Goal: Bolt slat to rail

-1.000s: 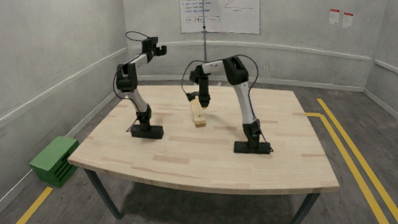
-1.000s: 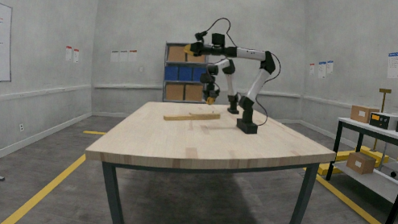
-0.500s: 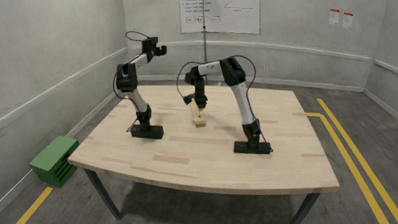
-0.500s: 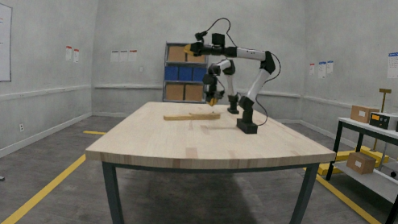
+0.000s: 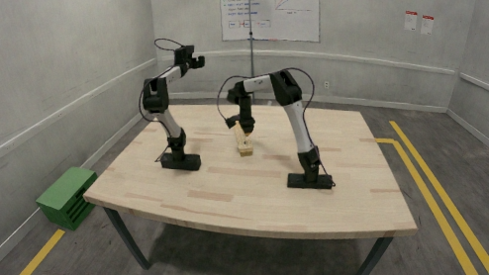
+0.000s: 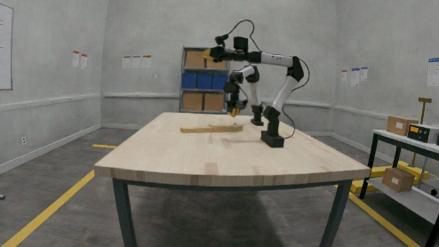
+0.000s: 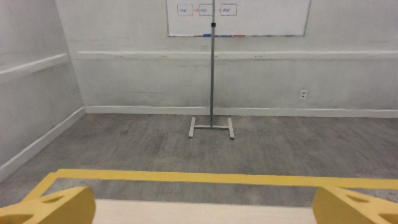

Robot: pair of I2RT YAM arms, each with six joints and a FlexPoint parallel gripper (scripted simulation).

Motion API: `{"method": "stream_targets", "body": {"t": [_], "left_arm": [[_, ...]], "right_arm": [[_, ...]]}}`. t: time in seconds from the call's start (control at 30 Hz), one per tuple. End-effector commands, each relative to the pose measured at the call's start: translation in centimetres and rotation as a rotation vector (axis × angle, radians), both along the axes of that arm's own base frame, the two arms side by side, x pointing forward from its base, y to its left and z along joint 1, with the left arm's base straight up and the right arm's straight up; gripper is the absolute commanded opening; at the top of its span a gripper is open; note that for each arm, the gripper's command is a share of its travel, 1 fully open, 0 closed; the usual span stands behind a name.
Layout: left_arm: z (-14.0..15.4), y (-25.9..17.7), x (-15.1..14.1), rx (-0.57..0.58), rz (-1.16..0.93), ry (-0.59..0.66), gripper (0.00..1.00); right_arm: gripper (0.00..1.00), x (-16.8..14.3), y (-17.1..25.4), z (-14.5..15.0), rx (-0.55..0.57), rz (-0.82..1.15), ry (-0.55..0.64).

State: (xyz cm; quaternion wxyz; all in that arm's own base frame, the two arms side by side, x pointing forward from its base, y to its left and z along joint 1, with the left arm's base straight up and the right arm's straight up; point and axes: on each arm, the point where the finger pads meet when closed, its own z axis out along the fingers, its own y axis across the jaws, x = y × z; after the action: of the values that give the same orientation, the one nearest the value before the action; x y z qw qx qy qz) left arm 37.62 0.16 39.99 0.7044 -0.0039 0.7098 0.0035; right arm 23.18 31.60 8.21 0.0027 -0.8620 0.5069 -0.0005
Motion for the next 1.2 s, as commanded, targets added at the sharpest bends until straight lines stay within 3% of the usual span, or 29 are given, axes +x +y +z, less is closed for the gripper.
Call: {"method": "stream_targets", "body": {"t": [0.0,1.17], "left_arm": [[0.7,-0.2,-0.2,0.001,-0.011,-0.020,1.00],[0.7,-0.2,-0.2,0.001,-0.011,-0.020,1.00]], "right_arm": [[0.14,0.1,0.0,0.3,0.005,0.001,-0.003],[0.14,-1.4,0.6,-0.5,-0.025,-0.005,0.018]]}}
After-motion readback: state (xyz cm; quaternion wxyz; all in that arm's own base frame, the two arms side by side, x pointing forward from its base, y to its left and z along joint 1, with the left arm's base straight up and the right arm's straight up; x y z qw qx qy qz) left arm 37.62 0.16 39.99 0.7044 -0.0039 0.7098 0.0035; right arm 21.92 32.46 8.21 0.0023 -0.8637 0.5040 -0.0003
